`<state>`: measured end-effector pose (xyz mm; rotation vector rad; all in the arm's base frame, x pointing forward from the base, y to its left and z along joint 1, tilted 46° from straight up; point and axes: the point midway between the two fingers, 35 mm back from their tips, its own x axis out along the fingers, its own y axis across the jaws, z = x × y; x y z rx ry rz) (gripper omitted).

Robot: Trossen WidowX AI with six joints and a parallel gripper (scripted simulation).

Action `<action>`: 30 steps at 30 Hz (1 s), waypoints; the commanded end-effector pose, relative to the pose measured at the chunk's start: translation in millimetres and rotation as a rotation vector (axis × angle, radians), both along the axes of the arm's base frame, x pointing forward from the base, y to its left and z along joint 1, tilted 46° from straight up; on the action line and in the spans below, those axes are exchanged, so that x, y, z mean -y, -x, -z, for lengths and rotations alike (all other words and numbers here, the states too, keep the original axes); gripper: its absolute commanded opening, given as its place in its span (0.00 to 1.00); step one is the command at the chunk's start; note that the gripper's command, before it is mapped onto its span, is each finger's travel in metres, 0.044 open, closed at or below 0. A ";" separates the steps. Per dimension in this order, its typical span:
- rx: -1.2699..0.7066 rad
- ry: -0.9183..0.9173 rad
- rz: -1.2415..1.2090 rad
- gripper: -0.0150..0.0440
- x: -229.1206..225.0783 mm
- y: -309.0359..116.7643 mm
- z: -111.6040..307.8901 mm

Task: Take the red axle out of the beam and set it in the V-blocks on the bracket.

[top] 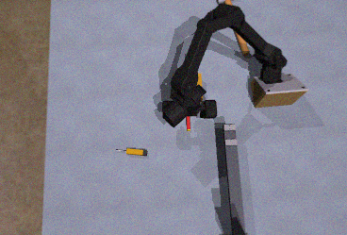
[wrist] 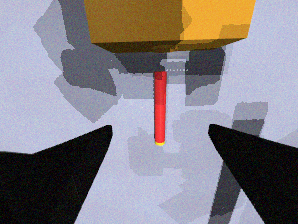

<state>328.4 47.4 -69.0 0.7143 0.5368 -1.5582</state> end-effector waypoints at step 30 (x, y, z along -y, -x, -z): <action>-0.008 0.011 -0.001 1.00 35.5 5.2 32.3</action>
